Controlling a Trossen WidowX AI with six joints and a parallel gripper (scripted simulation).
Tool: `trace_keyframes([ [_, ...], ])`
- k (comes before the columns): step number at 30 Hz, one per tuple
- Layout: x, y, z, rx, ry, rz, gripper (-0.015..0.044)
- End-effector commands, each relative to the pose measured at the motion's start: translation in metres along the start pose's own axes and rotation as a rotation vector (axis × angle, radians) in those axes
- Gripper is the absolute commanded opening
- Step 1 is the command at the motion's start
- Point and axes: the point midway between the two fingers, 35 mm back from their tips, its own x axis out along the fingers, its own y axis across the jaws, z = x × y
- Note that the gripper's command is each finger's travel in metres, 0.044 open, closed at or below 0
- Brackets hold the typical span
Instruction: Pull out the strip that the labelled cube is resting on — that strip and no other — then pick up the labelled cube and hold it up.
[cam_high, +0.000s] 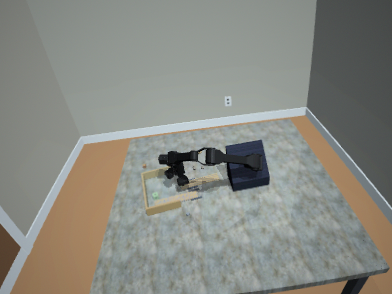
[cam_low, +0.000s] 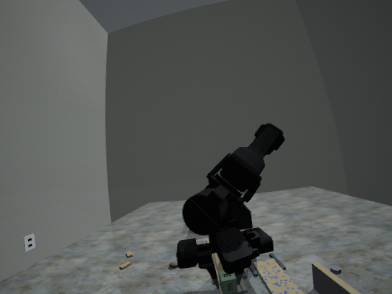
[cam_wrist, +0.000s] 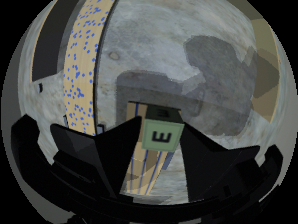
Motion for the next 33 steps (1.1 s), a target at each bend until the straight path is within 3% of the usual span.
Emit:
trace_keyframes([
  [1,0.0,0.0,0.0,-0.001,-0.001,0.0,0.0132],
  [7,0.0,0.0,0.0,-0.001,-0.001,0.0,0.0092],
  [11,-0.002,0.001,-0.002,0.0,-0.001,0.0,0.0],
  [33,-0.043,0.018,-0.06,0.01,0.002,0.005,0.0],
])
